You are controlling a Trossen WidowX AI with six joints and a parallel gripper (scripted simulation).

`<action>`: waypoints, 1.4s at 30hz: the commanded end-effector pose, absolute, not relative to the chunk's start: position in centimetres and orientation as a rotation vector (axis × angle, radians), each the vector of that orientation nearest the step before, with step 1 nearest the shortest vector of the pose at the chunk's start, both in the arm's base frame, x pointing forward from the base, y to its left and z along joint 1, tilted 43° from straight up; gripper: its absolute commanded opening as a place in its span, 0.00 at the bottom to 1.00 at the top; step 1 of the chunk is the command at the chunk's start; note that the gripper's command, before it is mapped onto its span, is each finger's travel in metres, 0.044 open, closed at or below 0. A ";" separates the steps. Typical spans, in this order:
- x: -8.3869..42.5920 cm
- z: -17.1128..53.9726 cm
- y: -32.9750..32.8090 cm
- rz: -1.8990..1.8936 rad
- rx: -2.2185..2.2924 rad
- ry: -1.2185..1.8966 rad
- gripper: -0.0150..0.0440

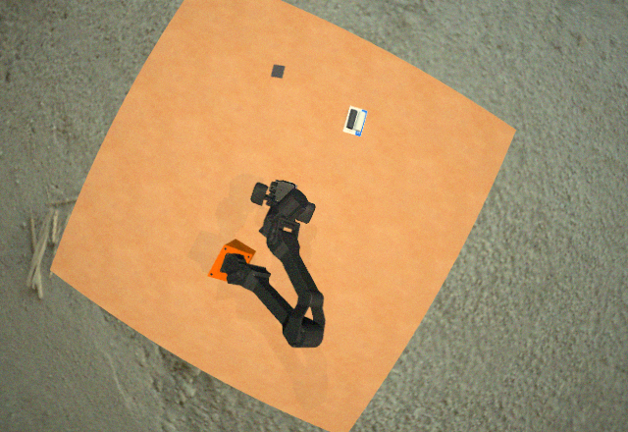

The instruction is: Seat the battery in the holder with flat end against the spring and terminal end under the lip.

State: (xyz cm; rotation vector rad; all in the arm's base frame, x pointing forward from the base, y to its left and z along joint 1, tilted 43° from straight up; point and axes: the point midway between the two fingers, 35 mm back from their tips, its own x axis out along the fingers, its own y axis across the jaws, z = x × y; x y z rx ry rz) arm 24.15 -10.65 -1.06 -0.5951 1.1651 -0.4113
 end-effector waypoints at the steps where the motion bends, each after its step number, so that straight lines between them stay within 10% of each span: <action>1: 23.9 -1.0 -11.0 -0.407 -0.599 1.142 0.39; 42: 21.6 -1.1 -11.1 -0.396 -0.583 1.170 0.39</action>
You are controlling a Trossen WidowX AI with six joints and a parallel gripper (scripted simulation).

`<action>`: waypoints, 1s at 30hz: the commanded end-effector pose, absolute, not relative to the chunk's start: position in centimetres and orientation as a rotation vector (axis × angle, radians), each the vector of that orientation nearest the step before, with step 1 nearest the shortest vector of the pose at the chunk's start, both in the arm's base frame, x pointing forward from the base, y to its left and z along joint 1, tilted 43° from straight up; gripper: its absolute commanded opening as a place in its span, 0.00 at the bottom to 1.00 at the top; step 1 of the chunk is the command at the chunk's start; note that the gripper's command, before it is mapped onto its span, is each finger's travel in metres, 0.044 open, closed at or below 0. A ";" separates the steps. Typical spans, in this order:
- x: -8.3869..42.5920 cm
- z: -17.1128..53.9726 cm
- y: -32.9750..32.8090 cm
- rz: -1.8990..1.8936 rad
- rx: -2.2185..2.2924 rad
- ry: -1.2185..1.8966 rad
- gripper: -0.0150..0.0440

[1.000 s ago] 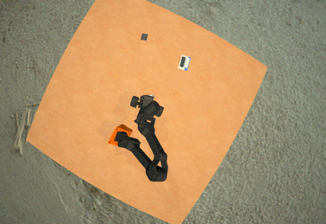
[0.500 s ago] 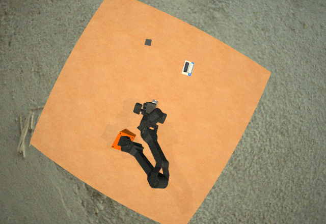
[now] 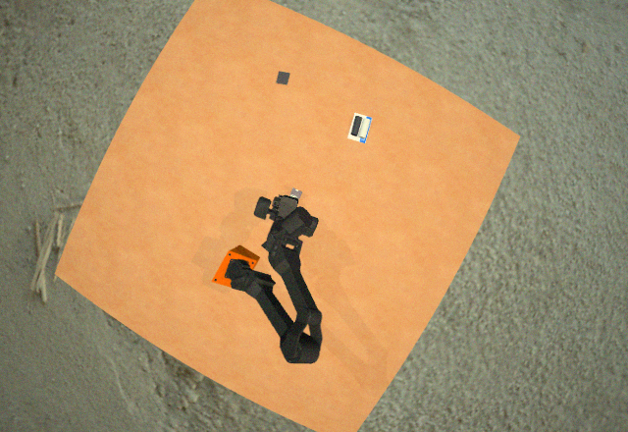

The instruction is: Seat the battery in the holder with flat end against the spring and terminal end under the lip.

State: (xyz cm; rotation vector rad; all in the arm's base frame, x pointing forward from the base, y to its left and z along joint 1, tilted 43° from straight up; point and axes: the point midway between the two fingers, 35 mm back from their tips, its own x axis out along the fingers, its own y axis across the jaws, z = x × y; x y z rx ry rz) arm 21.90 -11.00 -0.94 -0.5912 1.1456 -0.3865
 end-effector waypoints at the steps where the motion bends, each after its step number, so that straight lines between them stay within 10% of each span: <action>1: 21.6 -1.2 -11.1 -0.397 -0.581 1.175 0.39; 30: 22.3 -1.7 -11.4 -0.437 -0.516 1.334 0.39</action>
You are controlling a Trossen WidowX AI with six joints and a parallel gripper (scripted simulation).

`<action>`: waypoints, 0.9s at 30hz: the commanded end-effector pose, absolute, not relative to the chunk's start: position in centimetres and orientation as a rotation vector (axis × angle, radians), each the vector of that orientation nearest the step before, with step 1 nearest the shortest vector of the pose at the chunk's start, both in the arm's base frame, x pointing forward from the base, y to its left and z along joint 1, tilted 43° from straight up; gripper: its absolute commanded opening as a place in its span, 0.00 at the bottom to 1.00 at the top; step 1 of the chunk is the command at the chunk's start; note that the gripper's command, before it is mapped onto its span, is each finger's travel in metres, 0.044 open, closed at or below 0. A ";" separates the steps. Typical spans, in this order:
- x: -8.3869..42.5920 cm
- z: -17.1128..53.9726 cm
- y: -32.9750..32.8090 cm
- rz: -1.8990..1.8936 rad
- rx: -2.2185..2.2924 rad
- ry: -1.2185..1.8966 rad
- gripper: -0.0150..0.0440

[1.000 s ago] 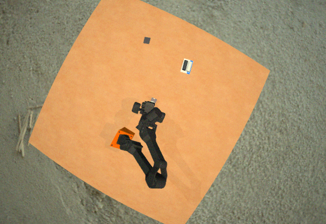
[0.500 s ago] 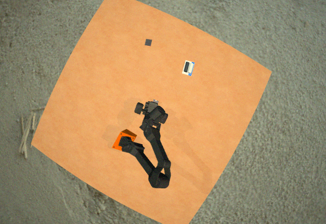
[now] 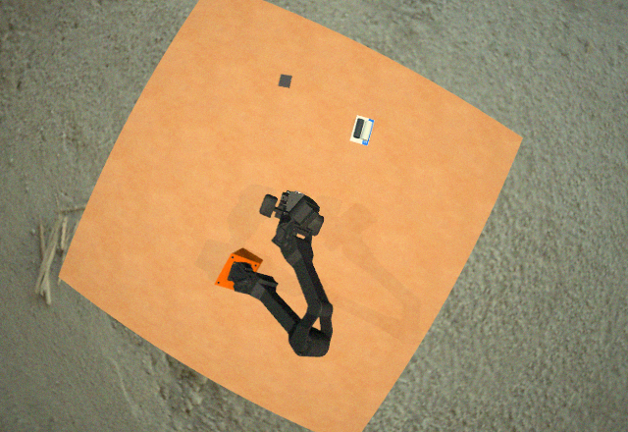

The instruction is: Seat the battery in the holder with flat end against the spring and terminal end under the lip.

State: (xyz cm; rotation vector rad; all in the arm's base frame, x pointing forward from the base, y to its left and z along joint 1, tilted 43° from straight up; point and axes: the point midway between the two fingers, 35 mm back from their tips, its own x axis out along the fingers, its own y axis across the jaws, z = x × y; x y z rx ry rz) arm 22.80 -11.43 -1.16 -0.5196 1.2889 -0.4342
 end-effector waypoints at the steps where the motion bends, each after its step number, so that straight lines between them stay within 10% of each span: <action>1: 22.3 -1.7 -11.4 -0.439 -0.514 1.339 0.39; 27: 22.7 -1.9 -11.7 -0.484 -0.463 1.479 0.39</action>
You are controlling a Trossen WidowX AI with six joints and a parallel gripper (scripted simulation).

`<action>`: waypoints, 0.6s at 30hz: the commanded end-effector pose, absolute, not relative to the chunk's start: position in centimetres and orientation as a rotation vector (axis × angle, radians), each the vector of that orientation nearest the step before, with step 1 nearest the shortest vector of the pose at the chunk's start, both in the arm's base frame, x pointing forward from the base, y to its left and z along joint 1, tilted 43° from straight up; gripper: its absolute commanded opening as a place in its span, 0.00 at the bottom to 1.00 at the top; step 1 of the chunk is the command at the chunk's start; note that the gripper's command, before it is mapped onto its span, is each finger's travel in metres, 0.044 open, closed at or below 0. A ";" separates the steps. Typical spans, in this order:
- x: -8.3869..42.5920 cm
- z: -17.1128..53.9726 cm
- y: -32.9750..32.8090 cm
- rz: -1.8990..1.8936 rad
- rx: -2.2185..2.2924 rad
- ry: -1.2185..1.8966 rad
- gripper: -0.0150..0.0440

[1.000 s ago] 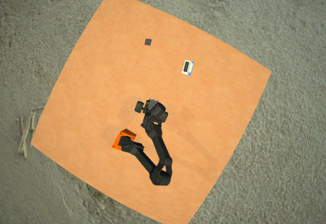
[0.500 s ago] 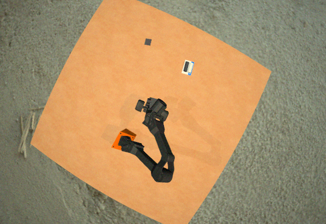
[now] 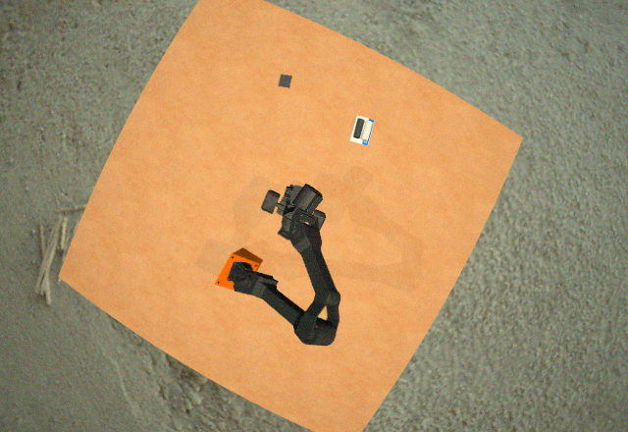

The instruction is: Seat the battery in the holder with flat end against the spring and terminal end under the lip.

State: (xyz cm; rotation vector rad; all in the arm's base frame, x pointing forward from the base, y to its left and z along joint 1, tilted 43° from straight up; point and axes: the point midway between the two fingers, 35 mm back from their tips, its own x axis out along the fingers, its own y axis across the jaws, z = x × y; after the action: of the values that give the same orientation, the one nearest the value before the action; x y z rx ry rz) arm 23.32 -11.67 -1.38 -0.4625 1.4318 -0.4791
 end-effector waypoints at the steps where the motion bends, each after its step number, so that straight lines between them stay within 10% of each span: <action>1: 22.7 -1.9 -11.7 -0.485 -0.461 1.484 0.39; 18: 22.9 -1.8 -11.9 -0.516 -0.431 1.573 0.39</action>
State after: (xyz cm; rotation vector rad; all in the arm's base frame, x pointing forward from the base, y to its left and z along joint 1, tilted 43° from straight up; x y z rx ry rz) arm 23.30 -11.79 -1.50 -0.4327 1.5353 -0.5082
